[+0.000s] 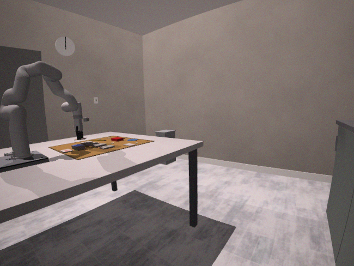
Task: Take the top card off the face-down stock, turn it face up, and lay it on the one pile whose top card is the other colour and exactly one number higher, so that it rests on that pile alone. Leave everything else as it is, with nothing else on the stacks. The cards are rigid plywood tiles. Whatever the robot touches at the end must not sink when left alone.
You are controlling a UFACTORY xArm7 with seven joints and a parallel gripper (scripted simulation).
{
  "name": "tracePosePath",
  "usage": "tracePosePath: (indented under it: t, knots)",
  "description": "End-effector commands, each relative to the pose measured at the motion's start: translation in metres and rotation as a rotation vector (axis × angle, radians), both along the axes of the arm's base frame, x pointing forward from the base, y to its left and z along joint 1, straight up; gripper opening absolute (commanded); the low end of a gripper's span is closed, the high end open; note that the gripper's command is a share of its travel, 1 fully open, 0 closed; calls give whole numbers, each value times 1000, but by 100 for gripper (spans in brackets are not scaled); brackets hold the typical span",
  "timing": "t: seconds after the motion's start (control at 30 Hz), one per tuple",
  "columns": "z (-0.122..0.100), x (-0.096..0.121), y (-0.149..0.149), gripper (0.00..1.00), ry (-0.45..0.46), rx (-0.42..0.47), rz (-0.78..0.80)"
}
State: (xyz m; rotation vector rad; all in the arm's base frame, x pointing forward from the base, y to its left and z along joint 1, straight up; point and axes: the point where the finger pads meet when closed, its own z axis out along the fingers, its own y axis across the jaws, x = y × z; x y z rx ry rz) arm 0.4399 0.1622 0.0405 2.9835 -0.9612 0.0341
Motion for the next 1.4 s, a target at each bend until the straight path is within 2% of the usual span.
tracePosePath:
  t: [0.0,0.2,0.4,0.73,1.37]
  knots:
    - [2,16,6,74,17,14,152]
    - [3,37,15,74,18,12,374]
    - [4,51,21,74,18,10,530]
    - [4,60,25,74,19,9,618]
    - [4,60,25,74,19,9,625]
